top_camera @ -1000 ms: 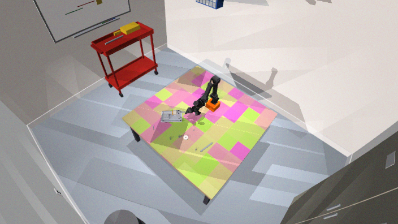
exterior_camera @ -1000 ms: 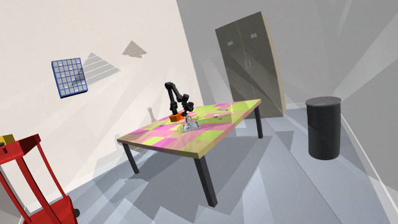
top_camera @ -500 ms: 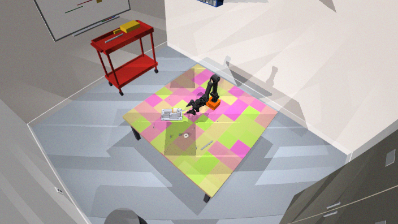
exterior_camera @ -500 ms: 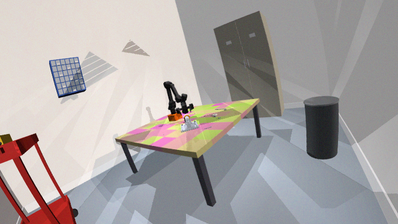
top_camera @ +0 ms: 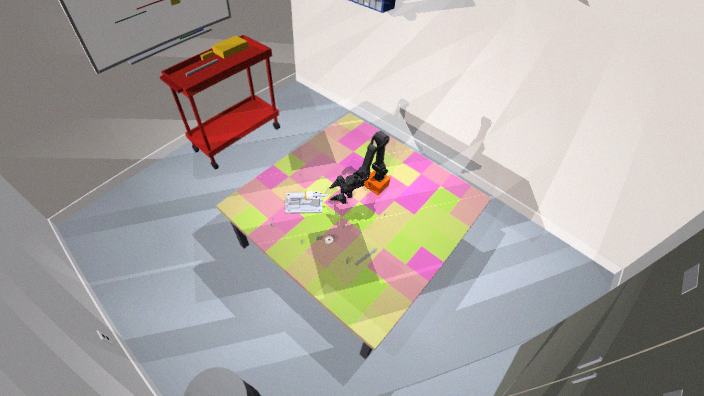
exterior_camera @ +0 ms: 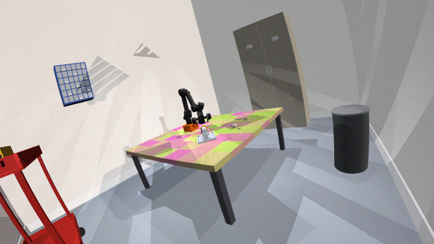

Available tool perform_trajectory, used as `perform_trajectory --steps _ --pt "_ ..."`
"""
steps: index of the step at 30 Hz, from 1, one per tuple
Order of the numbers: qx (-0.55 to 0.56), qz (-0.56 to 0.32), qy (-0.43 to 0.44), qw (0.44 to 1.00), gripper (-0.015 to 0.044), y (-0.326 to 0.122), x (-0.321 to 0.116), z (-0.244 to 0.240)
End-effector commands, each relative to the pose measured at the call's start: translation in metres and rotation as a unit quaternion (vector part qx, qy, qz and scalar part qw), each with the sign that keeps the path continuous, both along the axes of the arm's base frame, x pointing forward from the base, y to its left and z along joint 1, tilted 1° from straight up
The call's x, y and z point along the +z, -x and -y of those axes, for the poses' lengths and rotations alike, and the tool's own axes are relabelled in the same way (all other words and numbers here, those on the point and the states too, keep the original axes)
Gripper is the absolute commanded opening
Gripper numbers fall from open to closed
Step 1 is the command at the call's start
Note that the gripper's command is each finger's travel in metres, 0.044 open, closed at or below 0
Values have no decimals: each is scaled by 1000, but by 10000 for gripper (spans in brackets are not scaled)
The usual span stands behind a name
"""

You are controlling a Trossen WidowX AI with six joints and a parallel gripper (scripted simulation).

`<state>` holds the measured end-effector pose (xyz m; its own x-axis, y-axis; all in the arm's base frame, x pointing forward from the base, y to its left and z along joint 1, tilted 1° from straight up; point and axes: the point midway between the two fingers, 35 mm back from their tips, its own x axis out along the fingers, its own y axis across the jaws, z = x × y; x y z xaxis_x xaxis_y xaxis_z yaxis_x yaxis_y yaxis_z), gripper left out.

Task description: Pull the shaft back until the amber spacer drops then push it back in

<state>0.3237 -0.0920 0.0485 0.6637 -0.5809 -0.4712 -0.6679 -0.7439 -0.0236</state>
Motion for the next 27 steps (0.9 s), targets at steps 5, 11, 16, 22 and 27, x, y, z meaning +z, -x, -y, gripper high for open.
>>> perform_trajectory --steps 5,11,16,22,27 --pt "-1 -2 4 1000 440 1 0 1" --pt "-1 -2 4 1000 440 1 0 1" --pt "-1 -2 4 1000 440 1 0 1" --pt "-1 -2 4 1000 440 -4 0 5" --pt "-1 -2 4 1000 440 -4 0 5"
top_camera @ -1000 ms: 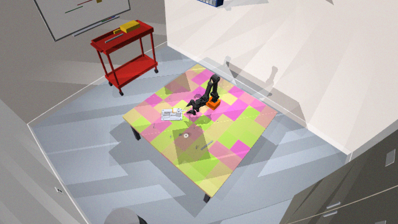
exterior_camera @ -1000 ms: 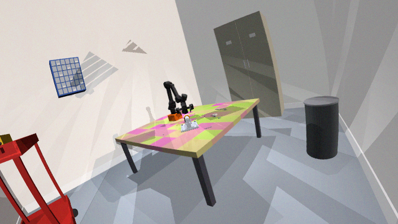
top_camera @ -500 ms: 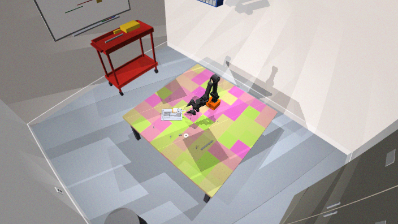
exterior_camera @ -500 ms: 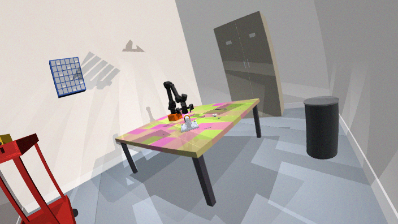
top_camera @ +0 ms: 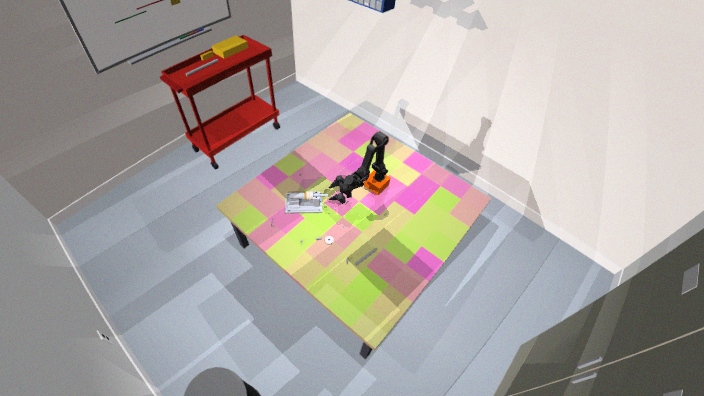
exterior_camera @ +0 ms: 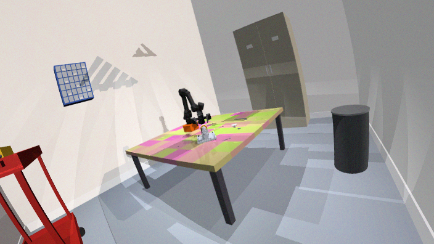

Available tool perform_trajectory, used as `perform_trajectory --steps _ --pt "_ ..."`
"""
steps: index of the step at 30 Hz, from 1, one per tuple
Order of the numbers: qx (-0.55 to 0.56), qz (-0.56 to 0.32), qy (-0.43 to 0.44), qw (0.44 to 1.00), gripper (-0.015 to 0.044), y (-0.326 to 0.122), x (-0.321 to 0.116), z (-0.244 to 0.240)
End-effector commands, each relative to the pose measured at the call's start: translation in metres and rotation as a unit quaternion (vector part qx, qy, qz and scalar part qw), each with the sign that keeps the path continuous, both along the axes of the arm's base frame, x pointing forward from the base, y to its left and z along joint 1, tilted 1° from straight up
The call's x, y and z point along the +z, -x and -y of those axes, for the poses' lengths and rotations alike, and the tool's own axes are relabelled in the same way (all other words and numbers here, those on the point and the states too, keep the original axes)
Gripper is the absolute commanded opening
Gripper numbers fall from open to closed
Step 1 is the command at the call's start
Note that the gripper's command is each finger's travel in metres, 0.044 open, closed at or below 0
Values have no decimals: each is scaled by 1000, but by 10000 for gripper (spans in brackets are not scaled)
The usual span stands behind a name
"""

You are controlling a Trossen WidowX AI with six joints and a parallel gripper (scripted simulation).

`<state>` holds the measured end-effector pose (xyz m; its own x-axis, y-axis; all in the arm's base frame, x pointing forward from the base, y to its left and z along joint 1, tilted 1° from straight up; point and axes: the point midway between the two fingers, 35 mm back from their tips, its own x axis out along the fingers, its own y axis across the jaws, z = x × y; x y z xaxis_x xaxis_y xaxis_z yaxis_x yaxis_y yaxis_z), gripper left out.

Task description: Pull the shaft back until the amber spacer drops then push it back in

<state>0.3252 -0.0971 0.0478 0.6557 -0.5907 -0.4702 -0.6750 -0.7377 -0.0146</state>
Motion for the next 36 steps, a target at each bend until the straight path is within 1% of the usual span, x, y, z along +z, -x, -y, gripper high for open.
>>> perform_trajectory --steps 1,17,36 --pt "4 1 1 1000 440 -2 1 0" --pt "4 1 1 1000 440 -3 0 0" --pt "4 1 1 1000 440 -24 -12 16"
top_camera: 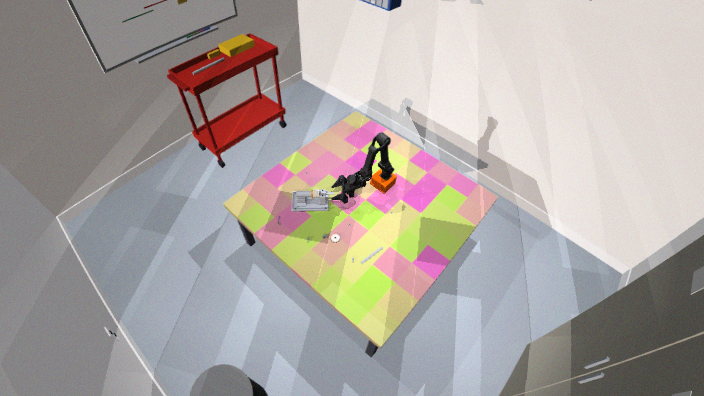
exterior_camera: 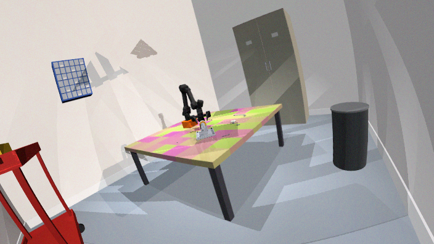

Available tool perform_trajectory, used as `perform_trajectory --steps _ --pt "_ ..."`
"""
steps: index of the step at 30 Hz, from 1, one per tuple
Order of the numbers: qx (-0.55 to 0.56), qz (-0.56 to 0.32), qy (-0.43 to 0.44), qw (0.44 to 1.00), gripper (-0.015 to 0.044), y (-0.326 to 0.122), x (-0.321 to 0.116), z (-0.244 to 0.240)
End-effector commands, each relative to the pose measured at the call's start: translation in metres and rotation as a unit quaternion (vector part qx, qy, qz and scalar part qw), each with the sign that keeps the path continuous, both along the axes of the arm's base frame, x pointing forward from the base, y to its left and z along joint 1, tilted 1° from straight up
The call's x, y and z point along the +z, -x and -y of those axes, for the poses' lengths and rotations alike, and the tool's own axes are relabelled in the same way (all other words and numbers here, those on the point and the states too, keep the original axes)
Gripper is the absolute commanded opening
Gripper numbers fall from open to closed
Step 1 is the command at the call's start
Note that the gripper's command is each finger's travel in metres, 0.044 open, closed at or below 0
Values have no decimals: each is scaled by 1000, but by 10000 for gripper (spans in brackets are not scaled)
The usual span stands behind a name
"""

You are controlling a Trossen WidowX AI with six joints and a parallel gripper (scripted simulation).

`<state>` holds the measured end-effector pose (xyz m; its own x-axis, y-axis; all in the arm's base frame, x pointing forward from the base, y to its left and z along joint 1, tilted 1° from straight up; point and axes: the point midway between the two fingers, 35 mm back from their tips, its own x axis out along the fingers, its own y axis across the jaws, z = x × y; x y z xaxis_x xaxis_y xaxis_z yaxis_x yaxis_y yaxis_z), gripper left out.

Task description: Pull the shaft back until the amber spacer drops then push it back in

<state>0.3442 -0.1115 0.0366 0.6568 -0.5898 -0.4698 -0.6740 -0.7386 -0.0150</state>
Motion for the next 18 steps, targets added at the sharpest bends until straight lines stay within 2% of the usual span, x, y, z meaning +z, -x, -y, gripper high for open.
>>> perform_trajectory --steps 1,18 --pt "3 1 1 1000 440 -6 -2 3" --pt "3 1 1 1000 440 -12 -7 9"
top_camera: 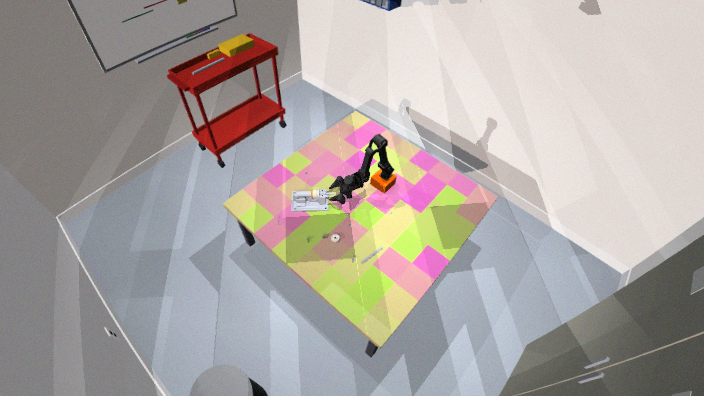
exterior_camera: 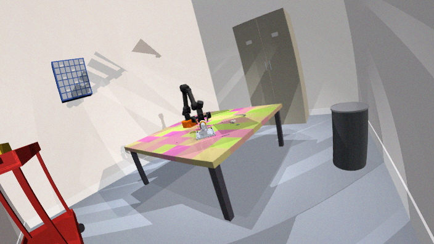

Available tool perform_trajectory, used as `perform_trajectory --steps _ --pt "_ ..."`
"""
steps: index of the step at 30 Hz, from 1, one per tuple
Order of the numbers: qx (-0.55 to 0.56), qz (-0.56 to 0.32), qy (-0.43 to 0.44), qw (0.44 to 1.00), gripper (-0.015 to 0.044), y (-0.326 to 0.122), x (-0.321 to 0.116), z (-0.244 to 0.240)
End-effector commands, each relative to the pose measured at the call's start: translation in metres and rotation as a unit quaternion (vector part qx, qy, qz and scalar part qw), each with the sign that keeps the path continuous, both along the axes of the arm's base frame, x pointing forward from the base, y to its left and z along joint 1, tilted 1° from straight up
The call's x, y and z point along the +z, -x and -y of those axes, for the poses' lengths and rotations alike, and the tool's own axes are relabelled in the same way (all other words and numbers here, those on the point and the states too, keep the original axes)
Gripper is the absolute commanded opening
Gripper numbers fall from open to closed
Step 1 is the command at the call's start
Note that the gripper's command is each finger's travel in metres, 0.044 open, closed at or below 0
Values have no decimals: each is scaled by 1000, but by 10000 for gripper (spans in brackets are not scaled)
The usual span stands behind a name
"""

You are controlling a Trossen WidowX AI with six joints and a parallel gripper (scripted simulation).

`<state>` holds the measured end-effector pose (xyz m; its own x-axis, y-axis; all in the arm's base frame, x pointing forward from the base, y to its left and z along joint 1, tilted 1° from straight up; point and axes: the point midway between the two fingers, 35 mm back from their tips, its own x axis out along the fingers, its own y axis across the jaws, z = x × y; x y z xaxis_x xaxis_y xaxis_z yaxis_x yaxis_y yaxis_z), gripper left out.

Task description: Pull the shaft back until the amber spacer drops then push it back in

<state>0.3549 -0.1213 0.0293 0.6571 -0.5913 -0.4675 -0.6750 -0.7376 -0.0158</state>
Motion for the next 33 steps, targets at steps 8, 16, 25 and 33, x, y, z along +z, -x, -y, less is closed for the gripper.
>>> perform_trajectory --steps 8,16,25,33 --pt "4 0 1 1000 440 -1 0 0" --pt "4 0 1 1000 440 -1 0 0" --pt "4 0 1 1000 440 -2 0 0" --pt "4 0 1 1000 440 -9 -4 6"
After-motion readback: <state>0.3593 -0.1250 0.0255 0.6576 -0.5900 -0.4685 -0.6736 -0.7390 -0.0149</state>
